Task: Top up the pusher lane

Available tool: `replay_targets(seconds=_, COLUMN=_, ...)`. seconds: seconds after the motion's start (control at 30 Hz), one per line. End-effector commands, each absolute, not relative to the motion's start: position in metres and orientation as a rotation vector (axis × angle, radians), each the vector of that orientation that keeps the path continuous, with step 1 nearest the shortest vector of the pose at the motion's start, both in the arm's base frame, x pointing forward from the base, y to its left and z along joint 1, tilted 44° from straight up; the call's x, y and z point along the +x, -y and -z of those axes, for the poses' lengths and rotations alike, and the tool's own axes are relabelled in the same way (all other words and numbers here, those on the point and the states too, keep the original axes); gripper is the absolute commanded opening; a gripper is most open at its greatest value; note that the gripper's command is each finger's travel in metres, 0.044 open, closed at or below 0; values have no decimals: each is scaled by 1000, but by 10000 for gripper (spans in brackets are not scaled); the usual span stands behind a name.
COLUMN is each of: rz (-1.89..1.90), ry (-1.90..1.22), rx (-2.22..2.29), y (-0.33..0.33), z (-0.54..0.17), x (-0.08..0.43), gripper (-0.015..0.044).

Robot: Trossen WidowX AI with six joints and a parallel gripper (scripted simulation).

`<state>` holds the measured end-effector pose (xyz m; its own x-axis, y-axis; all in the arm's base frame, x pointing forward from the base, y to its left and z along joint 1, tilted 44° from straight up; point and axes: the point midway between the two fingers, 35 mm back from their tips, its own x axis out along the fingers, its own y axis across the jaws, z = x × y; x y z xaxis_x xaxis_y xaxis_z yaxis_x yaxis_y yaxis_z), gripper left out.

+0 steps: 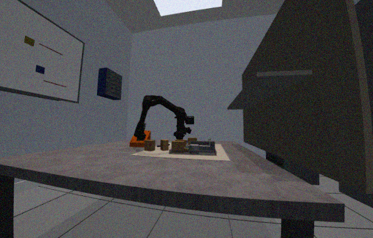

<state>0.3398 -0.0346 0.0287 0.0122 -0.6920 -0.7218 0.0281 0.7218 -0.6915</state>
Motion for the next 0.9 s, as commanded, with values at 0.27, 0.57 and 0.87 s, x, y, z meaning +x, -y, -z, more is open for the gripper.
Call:
replay_targets(seconds=0.27, rz=619, ry=-1459, rx=-584, y=36, z=-30, x=339, gripper=0)
replay_targets(seconds=0.57, rz=619, ry=-1459, rx=-584, y=36, z=-29, x=337, gripper=0)
replay_targets(seconds=0.87, rz=618, ry=-1460, rx=-584, y=35, z=-29, x=334, gripper=0)
